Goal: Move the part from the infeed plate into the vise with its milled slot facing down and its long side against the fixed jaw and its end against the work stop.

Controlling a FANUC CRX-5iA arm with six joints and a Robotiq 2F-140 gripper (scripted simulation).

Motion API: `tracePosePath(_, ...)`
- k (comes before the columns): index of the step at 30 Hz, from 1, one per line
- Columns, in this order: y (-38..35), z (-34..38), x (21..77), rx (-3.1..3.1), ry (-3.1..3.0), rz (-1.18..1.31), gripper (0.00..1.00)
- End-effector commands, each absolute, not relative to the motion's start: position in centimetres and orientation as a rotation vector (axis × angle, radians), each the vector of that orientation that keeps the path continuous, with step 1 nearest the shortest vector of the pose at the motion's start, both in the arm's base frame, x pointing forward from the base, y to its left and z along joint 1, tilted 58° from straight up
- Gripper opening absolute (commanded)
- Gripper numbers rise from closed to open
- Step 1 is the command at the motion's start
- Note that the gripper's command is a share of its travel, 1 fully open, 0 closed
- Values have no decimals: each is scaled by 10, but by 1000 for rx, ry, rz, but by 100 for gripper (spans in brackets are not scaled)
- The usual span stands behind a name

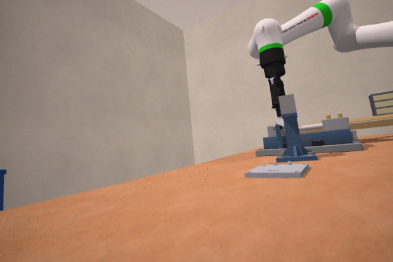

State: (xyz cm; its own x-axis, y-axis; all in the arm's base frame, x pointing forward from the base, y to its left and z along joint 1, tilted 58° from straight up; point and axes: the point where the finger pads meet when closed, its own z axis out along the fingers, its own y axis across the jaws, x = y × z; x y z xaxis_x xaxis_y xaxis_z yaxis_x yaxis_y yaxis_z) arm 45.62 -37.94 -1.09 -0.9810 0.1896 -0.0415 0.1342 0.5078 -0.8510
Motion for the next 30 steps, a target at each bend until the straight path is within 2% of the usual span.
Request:
tracePosePath(1, -378, -10, 457, -287, -2678, 1504, 47)
tracePosePath(30, -326, 23, 465, -287, -2678, 1504, 47)
